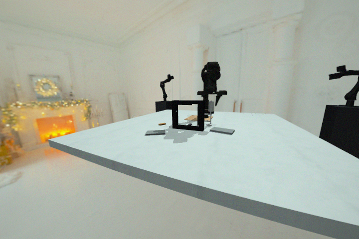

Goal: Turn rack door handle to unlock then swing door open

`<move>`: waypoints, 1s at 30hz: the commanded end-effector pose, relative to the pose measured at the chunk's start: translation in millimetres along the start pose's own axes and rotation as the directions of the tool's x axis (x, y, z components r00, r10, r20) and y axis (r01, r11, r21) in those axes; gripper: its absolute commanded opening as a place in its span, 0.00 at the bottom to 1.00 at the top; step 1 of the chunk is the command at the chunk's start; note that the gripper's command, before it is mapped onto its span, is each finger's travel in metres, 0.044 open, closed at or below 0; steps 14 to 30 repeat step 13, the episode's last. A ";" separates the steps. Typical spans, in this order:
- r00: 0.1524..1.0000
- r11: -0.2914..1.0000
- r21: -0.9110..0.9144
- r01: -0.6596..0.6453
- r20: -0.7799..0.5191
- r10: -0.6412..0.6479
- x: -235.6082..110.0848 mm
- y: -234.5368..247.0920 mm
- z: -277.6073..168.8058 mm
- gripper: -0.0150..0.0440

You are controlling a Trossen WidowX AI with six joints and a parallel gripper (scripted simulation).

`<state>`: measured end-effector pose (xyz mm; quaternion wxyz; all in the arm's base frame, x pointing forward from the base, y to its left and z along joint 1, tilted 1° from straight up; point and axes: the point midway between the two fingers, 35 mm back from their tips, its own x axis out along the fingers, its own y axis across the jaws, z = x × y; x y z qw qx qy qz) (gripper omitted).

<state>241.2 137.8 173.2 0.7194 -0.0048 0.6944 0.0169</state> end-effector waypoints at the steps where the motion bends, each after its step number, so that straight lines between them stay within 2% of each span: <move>1: 1.000 1.000 0.004 -0.003 0.008 0.003 -6.4 0.5 1.0 0.74; 13: 1.000 1.000 0.004 -0.007 0.016 0.007 -21.6 0.6 1.0 0.74; 30: 1.000 1.000 0.004 -0.007 0.016 0.007 -21.6 0.6 1.0 0.74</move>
